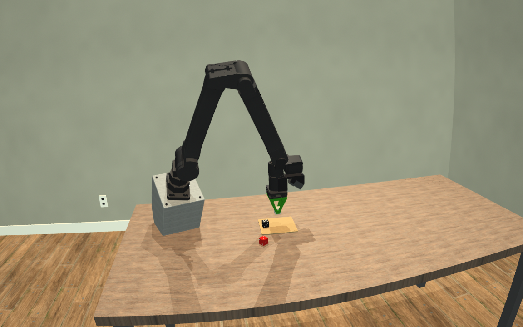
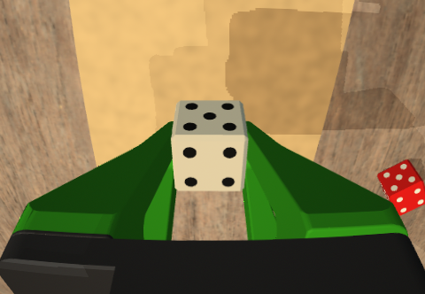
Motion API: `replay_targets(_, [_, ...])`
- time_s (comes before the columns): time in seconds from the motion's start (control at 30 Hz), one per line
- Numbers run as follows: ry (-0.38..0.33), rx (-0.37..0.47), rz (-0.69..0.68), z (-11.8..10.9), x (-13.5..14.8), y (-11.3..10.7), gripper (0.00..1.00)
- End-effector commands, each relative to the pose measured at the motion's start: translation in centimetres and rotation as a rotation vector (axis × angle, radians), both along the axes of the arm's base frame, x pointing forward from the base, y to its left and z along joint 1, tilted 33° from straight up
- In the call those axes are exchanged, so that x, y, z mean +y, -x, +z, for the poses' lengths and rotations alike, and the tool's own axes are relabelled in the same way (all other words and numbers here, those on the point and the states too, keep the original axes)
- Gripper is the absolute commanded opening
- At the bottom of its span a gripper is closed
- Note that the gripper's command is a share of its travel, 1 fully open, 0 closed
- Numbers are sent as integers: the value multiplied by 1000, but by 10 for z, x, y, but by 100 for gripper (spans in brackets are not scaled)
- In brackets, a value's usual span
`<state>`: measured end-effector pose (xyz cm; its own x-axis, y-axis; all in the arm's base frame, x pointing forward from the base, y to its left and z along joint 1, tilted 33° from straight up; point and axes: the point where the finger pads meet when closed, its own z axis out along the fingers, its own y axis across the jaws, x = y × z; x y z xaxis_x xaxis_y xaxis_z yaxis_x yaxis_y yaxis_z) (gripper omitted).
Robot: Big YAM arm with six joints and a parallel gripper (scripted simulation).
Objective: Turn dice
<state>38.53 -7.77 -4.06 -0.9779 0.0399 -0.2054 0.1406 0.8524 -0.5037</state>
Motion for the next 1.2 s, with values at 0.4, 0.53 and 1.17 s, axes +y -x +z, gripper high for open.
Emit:
replay_targets(0.4, [4, 6, 16, -40, -27, -12, 20])
replay_targets(0.53, [4, 5, 20, -42, -26, -14, 20])
replay_targets(1.17, [5, 8, 26, -42, -24, -14, 20])
